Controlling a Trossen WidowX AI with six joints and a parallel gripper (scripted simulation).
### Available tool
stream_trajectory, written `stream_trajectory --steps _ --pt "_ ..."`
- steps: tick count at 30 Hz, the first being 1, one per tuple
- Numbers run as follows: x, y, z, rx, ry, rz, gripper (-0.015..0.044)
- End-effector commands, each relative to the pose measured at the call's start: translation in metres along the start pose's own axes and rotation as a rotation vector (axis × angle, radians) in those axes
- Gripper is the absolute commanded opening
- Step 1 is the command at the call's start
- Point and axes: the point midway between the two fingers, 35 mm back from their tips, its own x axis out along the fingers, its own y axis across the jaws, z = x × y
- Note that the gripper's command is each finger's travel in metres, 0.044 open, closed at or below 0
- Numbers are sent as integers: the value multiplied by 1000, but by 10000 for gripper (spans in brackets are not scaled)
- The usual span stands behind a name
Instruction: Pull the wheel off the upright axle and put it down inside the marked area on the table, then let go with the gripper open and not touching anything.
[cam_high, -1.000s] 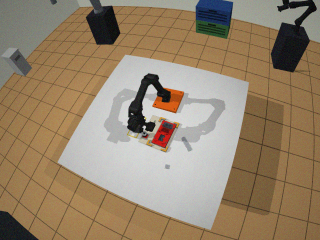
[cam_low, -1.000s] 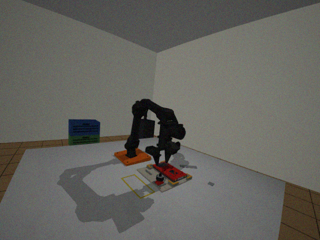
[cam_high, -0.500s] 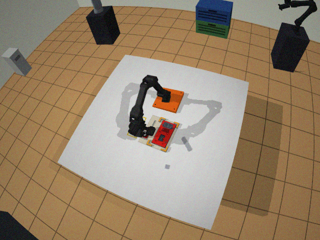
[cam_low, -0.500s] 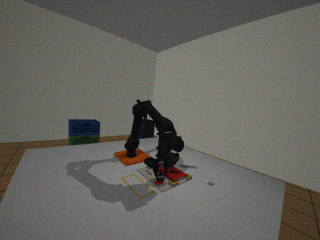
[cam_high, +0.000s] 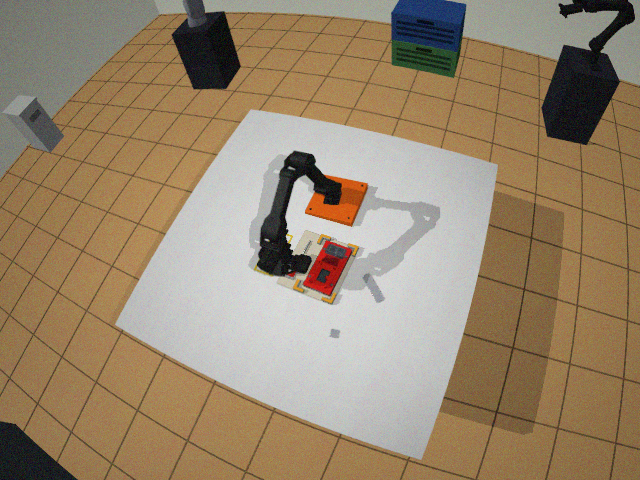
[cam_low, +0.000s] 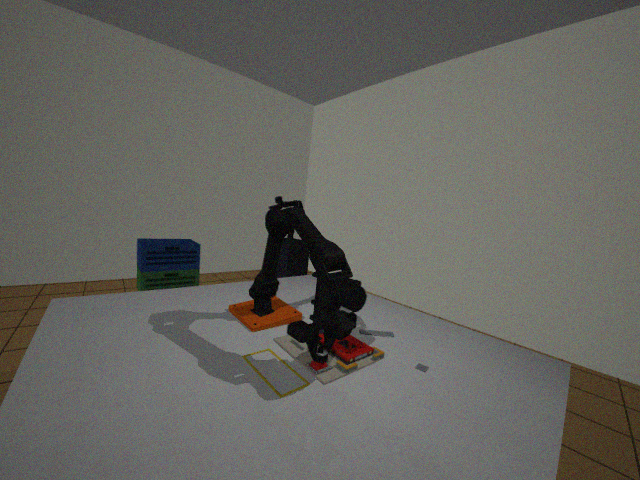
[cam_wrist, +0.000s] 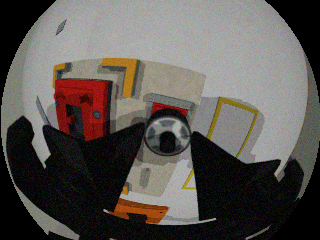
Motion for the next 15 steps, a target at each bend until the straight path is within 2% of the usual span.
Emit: stream_trajectory --steps 1,5,10,15 --pt "0 0 0 0 0 0 168" --pt "0 0 0 0 0 0 142" --pt "-1 0 0 0 0 0 10" --pt "-3 0 0 0 0 0 0"
